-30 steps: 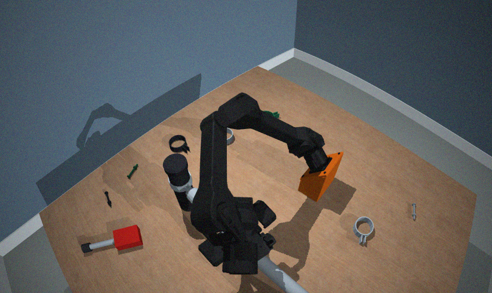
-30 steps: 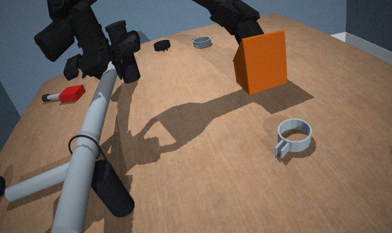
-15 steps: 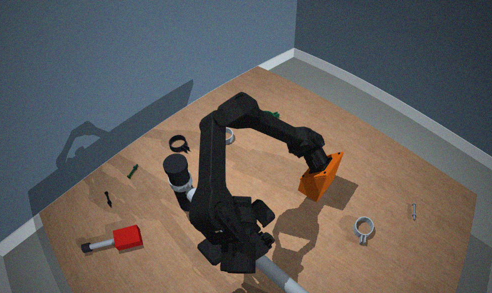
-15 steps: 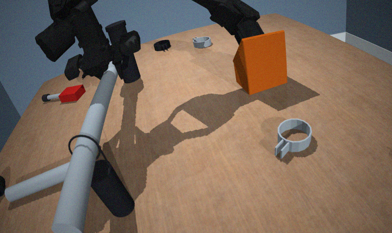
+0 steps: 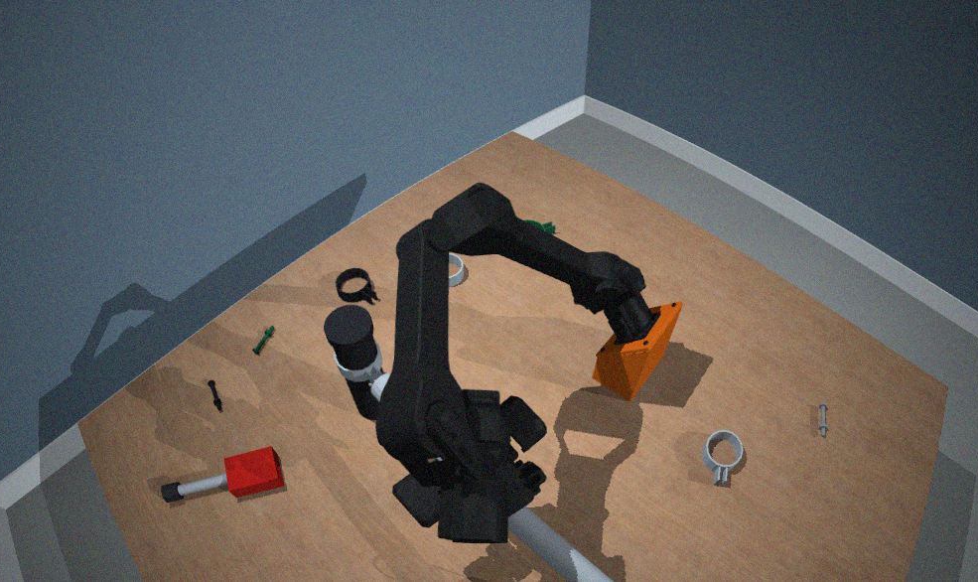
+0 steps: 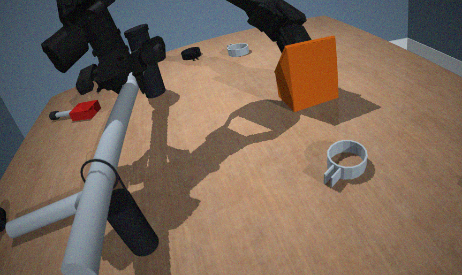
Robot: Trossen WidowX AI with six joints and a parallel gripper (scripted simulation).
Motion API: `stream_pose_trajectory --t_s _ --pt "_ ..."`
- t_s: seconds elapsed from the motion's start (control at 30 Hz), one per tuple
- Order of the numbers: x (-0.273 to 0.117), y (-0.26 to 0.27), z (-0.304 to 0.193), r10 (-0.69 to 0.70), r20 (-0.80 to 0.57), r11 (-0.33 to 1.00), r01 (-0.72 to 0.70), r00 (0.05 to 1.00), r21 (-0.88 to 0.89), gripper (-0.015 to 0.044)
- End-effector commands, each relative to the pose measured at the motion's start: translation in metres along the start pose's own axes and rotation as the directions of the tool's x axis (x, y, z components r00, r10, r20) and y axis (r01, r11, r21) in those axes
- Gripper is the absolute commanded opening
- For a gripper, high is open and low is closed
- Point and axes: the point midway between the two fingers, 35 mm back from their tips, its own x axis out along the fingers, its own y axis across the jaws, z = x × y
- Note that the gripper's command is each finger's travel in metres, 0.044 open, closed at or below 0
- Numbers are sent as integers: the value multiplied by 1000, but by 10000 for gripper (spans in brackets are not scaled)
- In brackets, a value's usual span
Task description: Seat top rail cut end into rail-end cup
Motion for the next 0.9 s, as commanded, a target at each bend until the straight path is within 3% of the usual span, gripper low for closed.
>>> stream_pose_trajectory --t_s 0.0,0.87 --pt "-2 -1 -7 -10 -9 1000 10 1000 -3 0" --pt "-1 0 -1 0 -4 1000 0 1000 -1 0"
